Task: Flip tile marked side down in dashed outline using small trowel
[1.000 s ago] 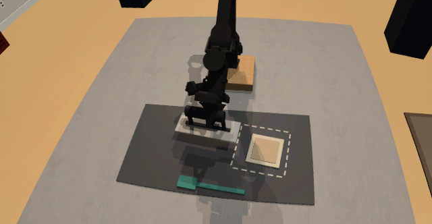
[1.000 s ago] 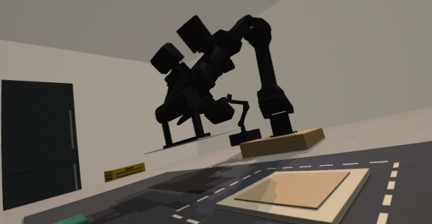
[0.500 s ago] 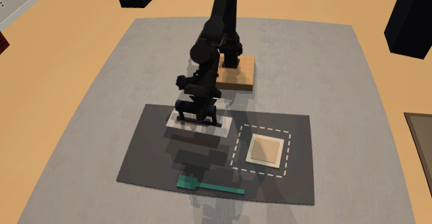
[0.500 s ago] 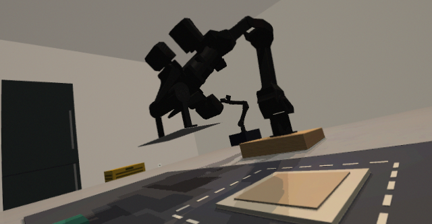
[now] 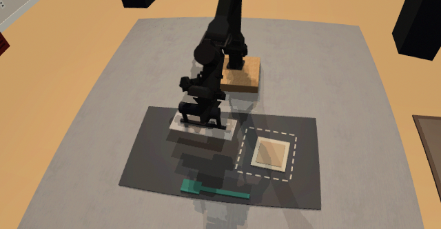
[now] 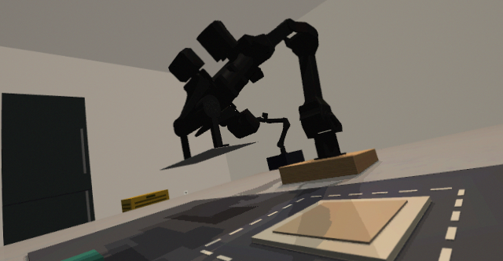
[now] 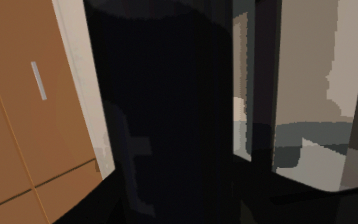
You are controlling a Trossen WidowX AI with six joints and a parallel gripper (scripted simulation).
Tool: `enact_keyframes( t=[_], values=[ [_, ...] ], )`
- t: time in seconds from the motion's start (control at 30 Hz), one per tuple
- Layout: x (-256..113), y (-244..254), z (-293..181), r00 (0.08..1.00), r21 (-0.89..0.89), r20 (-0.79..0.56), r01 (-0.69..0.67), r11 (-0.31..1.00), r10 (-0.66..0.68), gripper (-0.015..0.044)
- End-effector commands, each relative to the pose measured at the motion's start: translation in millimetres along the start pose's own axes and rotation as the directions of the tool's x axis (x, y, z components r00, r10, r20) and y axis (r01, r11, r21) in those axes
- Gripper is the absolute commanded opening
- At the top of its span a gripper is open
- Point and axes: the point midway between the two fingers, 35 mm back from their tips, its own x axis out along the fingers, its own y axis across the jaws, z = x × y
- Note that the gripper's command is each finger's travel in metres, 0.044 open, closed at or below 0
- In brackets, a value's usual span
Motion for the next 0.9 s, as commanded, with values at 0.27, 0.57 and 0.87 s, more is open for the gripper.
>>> enact_keyframes(
  t=[0.27,0.57,0.87],
  values=[
    [-0.9,3.6,-0.4,1.000,-0.008,-0.003,-0.010,1.000,0.010,0.0000],
    [-0.7,2.8,-0.4,1.000,-0.006,-0.002,-0.008,1.000,0.008,0.0000],
    [1.6,-0.4,2.4,1.000,0.016,0.014,0.008,1.000,-0.008,0.0000]
  ],
)
